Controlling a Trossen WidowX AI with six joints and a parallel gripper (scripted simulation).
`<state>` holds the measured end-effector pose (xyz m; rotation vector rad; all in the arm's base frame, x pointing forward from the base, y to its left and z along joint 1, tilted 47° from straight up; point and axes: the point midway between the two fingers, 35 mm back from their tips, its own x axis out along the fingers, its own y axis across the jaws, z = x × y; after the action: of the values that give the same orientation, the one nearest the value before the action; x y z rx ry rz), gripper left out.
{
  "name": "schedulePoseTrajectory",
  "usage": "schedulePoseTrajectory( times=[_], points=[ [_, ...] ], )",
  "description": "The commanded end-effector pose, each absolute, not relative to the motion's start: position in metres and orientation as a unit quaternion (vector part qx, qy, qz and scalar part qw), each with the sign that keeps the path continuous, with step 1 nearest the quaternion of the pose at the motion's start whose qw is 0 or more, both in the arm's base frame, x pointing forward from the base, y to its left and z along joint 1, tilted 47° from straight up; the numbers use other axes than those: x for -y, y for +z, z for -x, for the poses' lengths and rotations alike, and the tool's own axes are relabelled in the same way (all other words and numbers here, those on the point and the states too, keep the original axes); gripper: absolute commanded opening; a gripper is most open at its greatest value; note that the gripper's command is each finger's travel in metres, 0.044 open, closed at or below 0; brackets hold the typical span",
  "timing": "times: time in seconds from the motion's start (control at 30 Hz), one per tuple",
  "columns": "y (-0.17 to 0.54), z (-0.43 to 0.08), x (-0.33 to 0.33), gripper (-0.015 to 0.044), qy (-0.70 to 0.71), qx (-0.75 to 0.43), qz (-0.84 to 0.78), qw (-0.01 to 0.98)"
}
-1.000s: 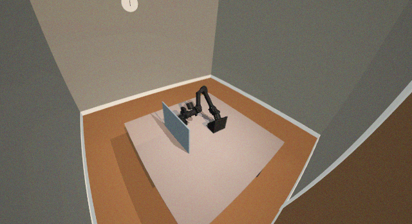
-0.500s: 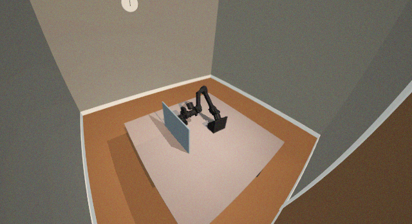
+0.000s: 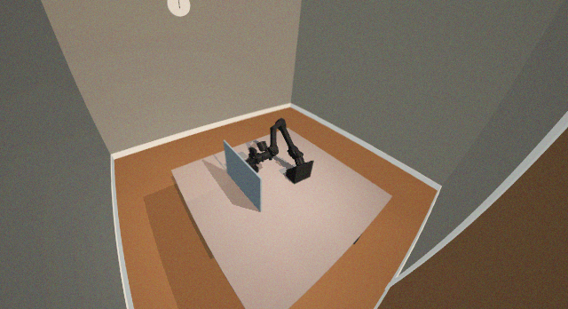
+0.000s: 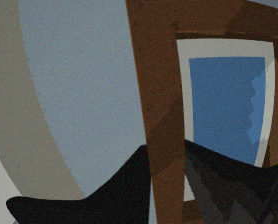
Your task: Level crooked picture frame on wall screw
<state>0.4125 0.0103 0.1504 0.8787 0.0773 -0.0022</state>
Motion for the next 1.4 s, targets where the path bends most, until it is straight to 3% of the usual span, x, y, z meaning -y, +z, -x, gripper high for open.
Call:
schedulePoseTrajectory(
  times=[0.0, 1.37],
  points=[
    [0.1513, -0.4125, -0.0142, 0.0, 0.005, -0.037, -0.425, 0.904],
    [0.148, -0.4121, -0.0187, 0.0, 0.005, -0.037, -0.425, 0.904]
  ],
)
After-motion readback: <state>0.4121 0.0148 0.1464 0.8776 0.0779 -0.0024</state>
